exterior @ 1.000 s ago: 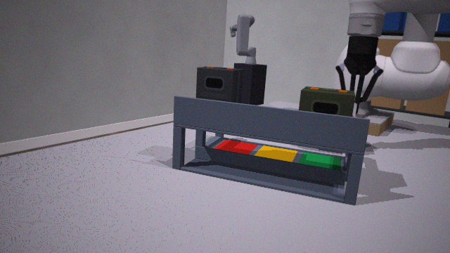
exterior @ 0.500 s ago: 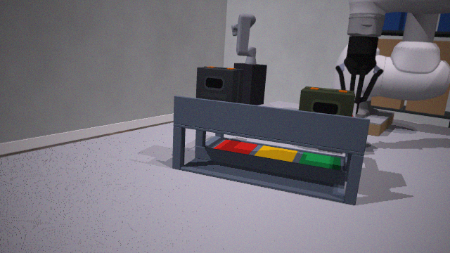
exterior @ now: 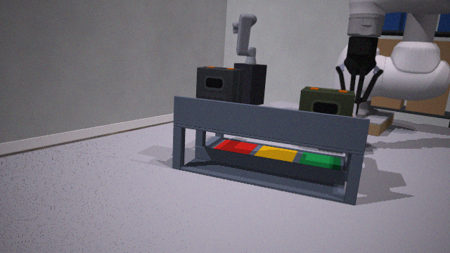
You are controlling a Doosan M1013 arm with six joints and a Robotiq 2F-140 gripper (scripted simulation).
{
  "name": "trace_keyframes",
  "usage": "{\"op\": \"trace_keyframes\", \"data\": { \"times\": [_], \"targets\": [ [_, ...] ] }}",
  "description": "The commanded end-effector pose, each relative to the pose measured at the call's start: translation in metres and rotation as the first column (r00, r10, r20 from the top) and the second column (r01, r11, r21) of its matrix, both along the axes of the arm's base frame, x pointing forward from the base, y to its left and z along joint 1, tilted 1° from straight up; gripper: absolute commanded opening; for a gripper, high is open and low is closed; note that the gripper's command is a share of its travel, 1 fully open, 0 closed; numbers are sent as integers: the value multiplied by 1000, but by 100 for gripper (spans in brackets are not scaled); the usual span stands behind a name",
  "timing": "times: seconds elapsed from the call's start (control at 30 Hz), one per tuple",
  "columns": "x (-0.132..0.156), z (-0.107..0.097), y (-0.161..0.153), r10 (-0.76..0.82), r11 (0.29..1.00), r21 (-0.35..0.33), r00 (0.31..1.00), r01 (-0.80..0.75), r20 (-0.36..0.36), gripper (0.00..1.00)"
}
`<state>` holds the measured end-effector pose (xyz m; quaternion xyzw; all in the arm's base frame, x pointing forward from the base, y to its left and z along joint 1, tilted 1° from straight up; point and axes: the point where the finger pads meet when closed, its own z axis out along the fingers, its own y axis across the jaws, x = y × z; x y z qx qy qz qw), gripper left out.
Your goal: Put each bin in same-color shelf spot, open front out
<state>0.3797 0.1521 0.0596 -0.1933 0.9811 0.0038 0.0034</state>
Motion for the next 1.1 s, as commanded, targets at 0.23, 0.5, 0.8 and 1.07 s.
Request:
{"op": "trace_keyframes", "data": {
  "times": [0.23, 0.5, 0.8, 1.07],
  "targets": [
    [0, -2, 0, 0, 1000, 0, 1000, 0, 0, 10],
    [0, -3, 0, 0, 1000, 0, 1000, 0, 0, 10],
    [0, -5, 0, 0, 1000, 0, 1000, 0, 0, 10],
    [0, -7, 0, 0, 1000, 0, 1000, 0, 0, 10]
  ]
}}
